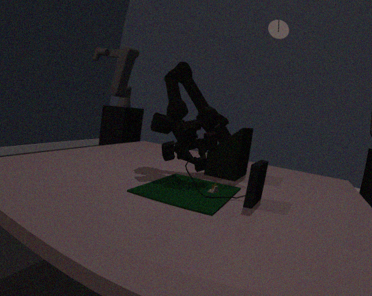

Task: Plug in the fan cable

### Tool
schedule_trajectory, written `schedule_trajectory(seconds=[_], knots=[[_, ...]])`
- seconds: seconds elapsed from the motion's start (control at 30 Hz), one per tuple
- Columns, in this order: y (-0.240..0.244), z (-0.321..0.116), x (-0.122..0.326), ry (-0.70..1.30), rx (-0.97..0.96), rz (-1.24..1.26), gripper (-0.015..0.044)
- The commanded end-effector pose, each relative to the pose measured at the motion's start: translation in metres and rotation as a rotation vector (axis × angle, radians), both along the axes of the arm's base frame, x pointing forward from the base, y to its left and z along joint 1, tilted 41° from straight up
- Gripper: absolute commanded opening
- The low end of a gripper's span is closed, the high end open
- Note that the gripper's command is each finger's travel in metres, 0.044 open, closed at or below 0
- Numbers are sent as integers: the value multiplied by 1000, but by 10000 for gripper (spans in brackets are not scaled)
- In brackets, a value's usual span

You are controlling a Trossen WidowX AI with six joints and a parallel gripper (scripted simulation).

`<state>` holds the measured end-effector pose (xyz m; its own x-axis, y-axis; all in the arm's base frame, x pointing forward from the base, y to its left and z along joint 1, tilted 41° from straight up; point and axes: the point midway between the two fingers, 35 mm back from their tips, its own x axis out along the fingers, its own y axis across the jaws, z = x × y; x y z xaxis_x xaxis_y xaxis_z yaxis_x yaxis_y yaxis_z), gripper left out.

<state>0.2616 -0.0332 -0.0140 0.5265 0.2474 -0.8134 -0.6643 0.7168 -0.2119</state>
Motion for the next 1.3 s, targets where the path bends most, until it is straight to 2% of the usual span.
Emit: schedule_trajectory(seconds=[0.0, 0.9, 1.27], knots=[[-1, 5, 0, -62, 5, 24, 0], [-5, 34, -14, -430, -32, 164, 0], [-2, 35, -13, -403, -24, 151, 0]])
